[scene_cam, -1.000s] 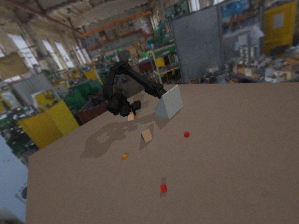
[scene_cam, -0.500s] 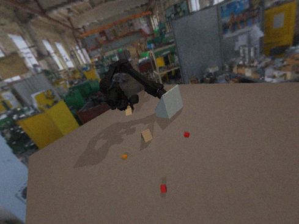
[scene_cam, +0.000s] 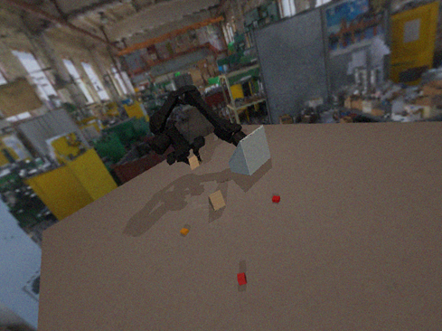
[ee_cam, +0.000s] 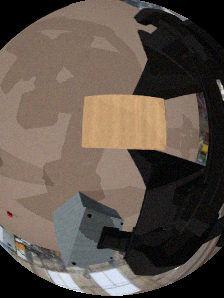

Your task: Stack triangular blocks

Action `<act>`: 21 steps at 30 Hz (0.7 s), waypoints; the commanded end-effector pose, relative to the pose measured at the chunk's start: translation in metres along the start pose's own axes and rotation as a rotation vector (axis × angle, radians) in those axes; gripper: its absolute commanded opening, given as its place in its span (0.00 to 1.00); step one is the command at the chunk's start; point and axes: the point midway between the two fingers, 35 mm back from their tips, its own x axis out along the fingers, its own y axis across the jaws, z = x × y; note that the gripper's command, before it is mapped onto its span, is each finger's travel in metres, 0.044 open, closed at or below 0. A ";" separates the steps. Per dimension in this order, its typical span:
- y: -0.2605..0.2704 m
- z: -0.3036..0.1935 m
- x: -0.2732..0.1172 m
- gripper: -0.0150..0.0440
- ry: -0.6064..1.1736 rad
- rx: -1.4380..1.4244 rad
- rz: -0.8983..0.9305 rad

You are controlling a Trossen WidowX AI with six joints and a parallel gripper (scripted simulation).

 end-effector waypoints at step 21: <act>-0.005 -0.008 -0.005 0.25 -0.441 -0.336 -0.098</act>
